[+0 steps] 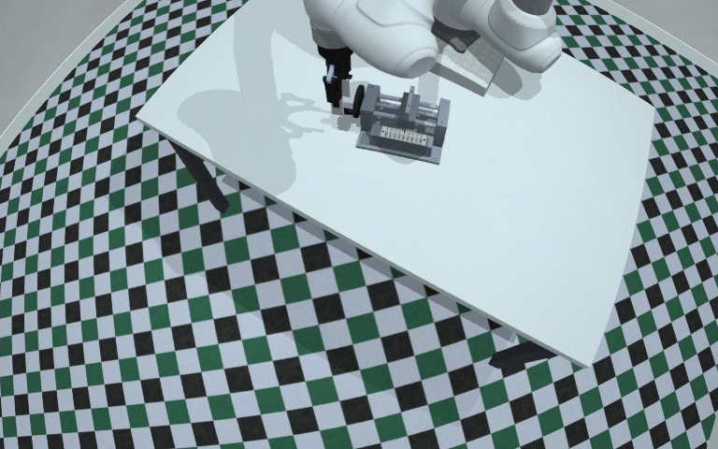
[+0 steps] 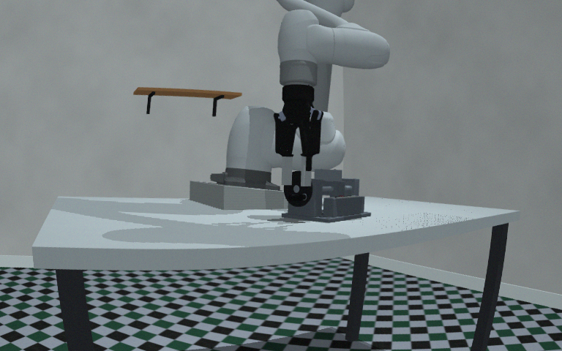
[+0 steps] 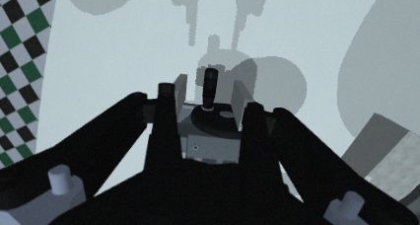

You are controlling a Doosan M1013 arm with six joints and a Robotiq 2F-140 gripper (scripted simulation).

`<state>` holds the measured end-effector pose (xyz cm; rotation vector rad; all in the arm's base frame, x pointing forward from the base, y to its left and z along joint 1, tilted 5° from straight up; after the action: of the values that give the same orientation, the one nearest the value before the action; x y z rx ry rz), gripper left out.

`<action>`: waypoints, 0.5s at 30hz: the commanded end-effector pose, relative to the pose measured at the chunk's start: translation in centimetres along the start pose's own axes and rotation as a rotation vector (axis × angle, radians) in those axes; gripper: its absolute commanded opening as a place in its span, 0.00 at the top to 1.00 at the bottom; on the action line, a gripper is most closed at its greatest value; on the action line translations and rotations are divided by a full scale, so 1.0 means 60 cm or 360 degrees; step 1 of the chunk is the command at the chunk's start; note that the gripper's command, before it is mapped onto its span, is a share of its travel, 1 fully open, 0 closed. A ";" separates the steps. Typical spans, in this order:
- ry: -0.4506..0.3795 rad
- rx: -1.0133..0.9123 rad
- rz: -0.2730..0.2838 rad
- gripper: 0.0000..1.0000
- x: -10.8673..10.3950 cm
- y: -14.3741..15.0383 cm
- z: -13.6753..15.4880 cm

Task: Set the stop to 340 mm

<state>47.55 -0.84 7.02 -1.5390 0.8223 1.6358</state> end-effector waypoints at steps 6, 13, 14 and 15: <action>-0.0003 0.0000 0.0003 0.67 -0.098 0.000 0.001; -0.0003 0.0000 0.0003 0.67 -0.098 0.000 0.001; -0.0003 0.0000 0.0003 0.67 -0.098 0.000 0.001; -0.0003 0.0000 0.0003 0.67 -0.098 0.000 0.001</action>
<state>47.63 -1.28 12.86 -1.5368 0.8230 1.6389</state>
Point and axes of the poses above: the point where the finger pads meet when closed, its own x axis out along the fingers, its own y axis across the jaws, z = x × y, the point moved 2 cm from there along -x, back along the fingers, and after that the axes turned 3 degrees about -x, right-handed, at the moved point
